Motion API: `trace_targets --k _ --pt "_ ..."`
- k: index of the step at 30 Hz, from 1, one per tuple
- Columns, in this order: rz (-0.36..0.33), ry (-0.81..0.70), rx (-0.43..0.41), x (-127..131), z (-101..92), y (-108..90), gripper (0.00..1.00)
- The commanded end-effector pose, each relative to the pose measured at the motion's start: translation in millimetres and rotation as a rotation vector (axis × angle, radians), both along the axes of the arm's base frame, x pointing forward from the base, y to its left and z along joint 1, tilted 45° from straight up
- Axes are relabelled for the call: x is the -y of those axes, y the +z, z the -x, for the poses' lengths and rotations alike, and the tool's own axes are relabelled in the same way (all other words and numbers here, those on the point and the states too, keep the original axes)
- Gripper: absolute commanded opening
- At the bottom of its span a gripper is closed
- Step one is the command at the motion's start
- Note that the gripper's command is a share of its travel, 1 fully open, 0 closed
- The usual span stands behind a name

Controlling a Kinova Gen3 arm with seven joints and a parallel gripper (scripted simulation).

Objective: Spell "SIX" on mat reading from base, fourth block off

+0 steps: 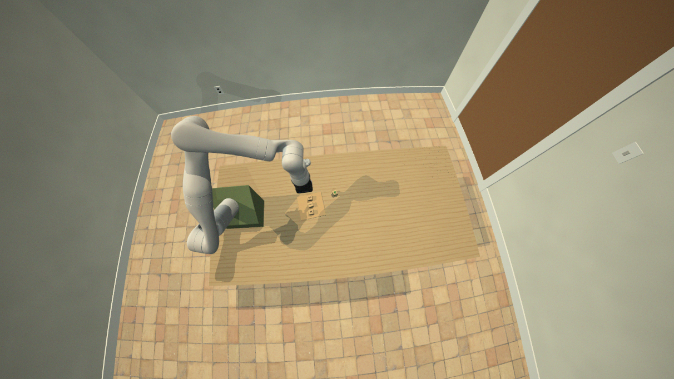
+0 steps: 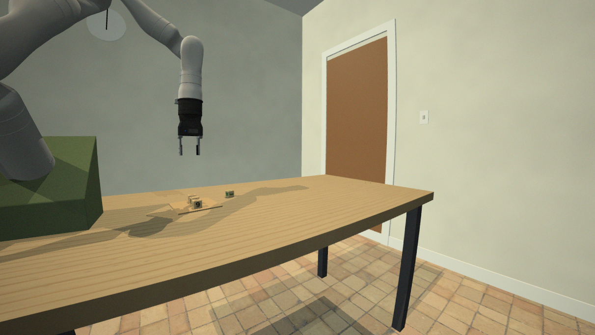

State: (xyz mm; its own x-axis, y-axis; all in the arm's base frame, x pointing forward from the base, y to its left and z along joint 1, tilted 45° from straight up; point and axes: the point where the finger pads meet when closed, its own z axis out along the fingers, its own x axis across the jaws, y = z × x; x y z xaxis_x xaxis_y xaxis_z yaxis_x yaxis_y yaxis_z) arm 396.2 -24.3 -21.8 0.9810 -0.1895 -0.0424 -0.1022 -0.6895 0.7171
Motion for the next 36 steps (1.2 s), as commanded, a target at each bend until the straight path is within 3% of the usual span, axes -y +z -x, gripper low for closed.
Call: trace_targets --k 1,36 --pt "-0.008 0.012 0.006 -9.7 -4.2 5.1 1.00" --pt "-0.008 0.012 0.006 -11.8 -4.7 7.3 1.00"
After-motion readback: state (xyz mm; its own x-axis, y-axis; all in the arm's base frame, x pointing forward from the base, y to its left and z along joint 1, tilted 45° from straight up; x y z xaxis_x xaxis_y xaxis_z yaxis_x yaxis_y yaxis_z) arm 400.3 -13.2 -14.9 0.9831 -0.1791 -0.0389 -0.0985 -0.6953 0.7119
